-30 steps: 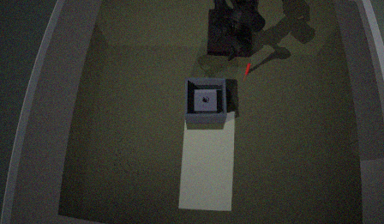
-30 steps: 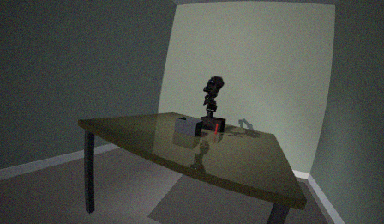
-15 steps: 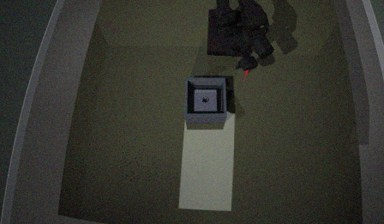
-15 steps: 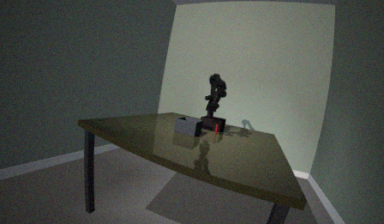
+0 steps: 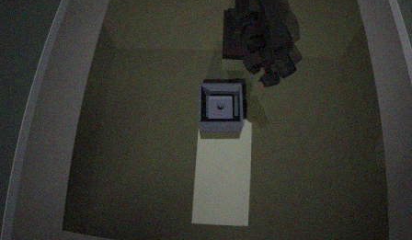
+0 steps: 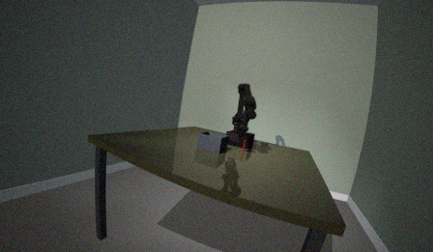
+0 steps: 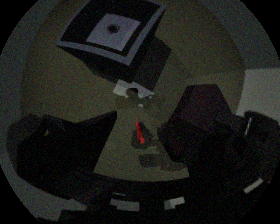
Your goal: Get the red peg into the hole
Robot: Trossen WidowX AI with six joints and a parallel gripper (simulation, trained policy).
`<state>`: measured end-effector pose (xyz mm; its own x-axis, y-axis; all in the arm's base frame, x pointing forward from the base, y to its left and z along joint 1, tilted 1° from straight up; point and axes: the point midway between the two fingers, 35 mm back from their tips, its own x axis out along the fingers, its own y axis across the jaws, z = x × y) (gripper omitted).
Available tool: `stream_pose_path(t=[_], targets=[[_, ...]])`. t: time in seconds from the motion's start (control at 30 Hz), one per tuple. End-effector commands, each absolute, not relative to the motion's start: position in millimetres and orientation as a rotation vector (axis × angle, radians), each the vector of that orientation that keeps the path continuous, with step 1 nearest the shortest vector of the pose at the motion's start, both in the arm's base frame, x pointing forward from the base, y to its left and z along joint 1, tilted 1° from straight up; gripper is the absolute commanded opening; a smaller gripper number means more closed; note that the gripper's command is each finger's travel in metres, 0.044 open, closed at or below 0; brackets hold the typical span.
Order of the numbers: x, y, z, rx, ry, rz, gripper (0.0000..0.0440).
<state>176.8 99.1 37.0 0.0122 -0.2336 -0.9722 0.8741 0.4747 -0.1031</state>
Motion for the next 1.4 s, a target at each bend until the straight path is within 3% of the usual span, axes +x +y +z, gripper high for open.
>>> stream_pose_path(t=[0.0,0.5,0.63,1.07,1.37], targets=[[174.2,103.7,21.2,0.661,1.292,-0.973,0.0417],[165.5,121.4,-29.9,0.724,1.329,-0.902,0.0399],[159.7,122.6,-37.8,0.727,1.349,-0.906,0.0322],[156.8,129.2,-40.4,0.728,1.465,-0.897,0.0000],[171.5,124.7,-19.6,0.692,1.393,-0.830,0.0000]])
